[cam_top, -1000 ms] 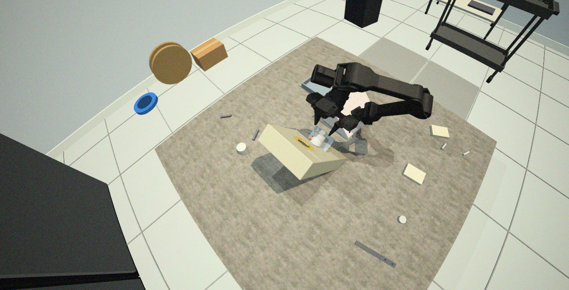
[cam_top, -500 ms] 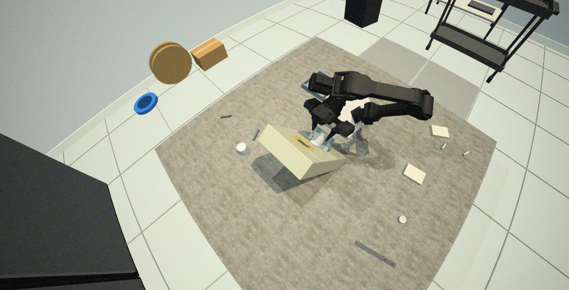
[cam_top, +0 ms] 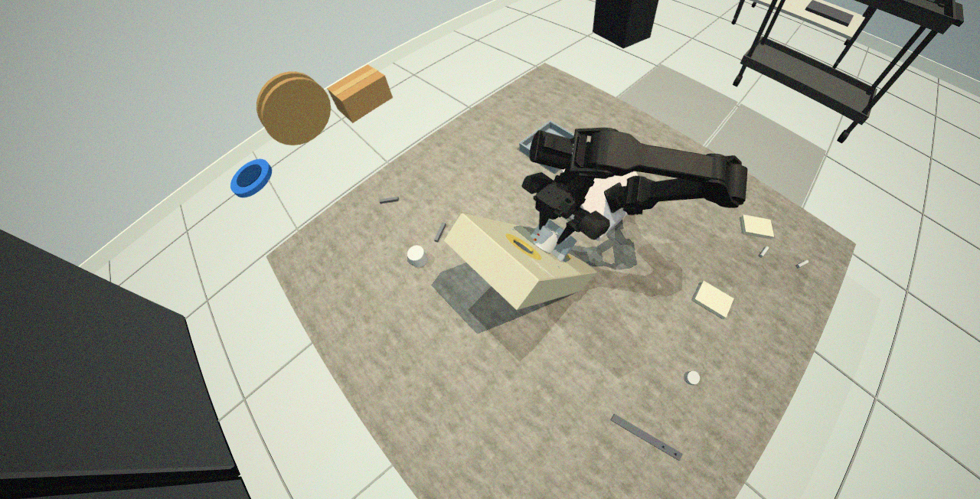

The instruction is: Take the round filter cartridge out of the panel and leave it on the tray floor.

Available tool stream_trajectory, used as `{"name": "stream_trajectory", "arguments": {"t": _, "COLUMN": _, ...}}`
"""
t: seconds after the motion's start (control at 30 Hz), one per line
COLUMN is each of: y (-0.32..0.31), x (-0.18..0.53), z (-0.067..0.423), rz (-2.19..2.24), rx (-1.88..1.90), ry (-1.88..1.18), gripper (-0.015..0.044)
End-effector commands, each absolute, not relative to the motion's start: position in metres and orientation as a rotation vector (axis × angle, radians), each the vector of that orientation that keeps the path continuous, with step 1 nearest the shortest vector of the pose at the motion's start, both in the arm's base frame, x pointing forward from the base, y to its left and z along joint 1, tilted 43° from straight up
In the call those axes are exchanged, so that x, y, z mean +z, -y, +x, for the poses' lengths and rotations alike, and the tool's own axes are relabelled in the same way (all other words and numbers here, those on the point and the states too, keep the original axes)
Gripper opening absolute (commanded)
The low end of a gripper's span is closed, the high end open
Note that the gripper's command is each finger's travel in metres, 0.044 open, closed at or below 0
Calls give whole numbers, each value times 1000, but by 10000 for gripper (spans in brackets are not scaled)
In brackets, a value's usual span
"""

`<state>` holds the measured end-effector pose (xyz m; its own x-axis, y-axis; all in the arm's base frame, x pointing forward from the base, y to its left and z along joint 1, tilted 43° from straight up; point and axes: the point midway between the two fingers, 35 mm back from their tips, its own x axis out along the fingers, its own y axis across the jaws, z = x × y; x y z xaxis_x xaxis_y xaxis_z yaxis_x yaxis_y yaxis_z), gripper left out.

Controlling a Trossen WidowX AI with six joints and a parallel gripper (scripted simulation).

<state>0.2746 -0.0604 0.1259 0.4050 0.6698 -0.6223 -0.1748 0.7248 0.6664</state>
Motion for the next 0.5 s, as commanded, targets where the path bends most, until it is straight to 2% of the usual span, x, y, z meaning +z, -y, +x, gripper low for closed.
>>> {"name": "stream_trajectory", "arguments": {"t": 0.0, "y": 61, "x": 126, "z": 275, "rz": 555, "rx": 569, "ry": -1024, "gripper": 179}}
{"name": "stream_trajectory", "arguments": {"t": 0.23, "y": 65, "x": 132, "z": 281, "rz": 556, "rx": 569, "ry": -1024, "gripper": 0}}
{"name": "stream_trajectory", "arguments": {"t": 0.47, "y": 71, "x": 142, "z": 291, "rz": 557, "rx": 569, "ry": -1023, "gripper": 0}}
